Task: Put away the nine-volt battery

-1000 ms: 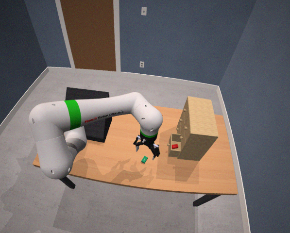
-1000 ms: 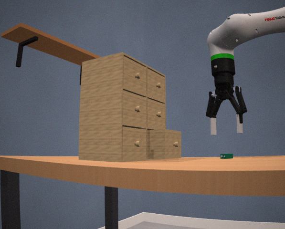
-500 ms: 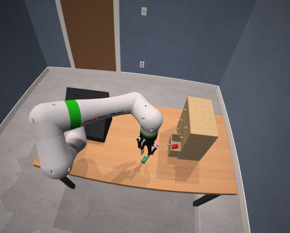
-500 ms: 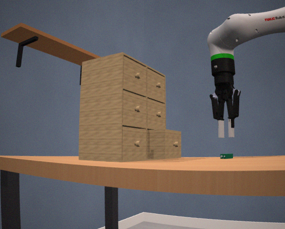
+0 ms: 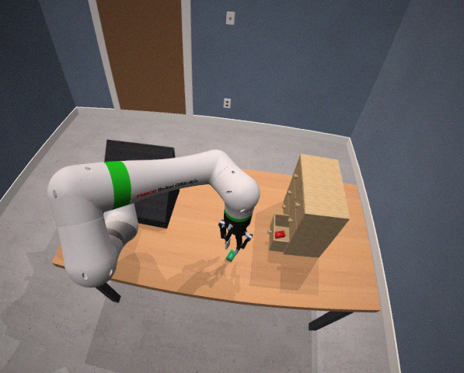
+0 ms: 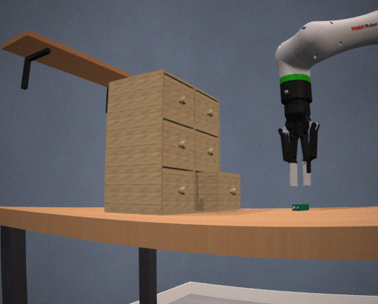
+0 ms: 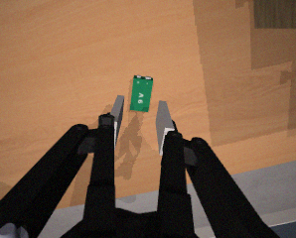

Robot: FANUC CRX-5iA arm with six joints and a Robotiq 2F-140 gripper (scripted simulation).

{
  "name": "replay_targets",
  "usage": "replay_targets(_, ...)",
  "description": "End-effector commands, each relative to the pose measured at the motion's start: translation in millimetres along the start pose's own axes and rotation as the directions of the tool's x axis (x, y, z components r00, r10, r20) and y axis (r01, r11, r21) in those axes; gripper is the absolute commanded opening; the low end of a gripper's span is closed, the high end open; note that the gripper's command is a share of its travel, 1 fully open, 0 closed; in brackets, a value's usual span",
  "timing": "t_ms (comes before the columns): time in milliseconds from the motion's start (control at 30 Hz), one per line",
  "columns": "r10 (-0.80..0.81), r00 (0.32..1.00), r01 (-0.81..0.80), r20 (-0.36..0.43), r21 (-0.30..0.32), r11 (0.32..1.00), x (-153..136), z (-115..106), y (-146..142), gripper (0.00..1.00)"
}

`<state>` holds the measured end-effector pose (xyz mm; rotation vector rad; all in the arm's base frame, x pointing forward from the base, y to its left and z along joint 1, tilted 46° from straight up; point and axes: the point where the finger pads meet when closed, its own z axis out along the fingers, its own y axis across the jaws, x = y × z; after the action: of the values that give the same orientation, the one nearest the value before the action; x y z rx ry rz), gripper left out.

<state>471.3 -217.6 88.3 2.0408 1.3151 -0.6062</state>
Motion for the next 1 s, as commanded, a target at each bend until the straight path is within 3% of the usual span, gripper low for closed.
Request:
replay_targets(0,0.0,1.0,0.0,-0.001,-0.001,1.0,0.4,6.4,0.1,0.26)
replay_targets(533,0.0,1.0,0.0,-0.001,-0.001,1.0,0.4,38.6,0.1,0.26)
replay_targets(967,0.0,1.0,0.0,-0.001,-0.001,1.0,0.4,42.4,0.1,0.26)
